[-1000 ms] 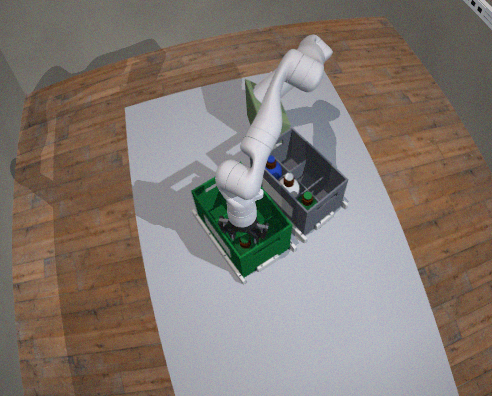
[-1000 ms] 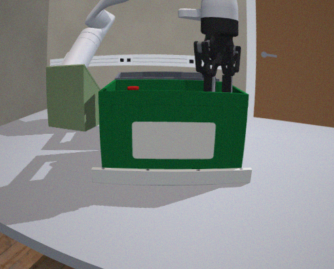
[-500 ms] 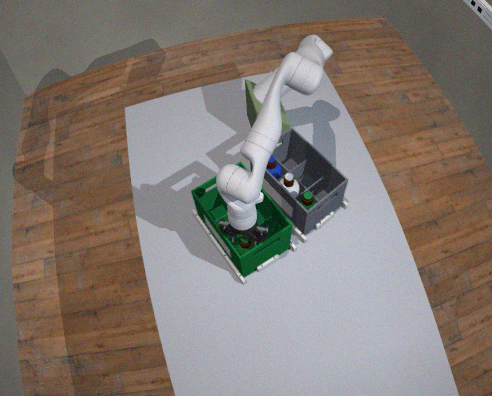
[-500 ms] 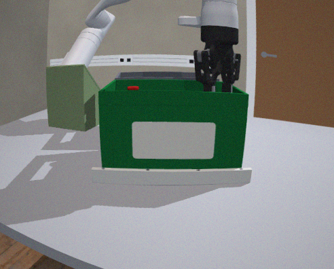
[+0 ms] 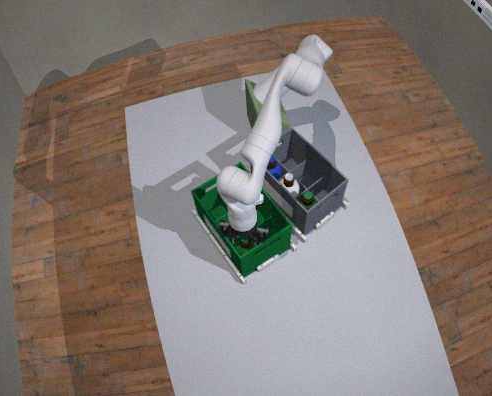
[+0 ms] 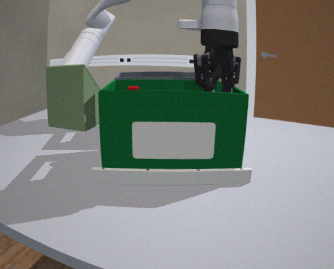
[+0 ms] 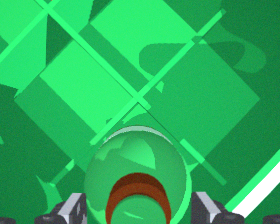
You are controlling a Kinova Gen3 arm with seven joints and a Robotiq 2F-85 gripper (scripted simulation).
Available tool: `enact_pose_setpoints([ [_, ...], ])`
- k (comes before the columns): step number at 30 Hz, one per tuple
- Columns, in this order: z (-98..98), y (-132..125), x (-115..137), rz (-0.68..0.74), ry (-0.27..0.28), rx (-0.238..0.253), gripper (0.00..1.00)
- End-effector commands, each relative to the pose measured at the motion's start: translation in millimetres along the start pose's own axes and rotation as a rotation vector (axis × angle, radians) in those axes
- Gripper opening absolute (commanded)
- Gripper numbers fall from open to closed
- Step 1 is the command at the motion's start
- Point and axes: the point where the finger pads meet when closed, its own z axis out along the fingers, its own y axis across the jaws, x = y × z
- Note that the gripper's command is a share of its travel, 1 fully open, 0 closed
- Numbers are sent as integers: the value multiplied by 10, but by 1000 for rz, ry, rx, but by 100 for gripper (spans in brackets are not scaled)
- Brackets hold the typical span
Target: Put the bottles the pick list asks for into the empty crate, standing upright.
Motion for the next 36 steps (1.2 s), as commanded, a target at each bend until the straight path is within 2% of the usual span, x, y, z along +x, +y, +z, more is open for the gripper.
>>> enact_pose_setpoints([
  [1, -15, -1, -7, 0, -3, 1, 67],
  [2, -53, -1, -6, 0, -3, 1, 48],
  [17, -53, -1, -6, 0, -3, 1, 48],
  [36, -54, -2, -7, 0, -3, 1, 41],
])
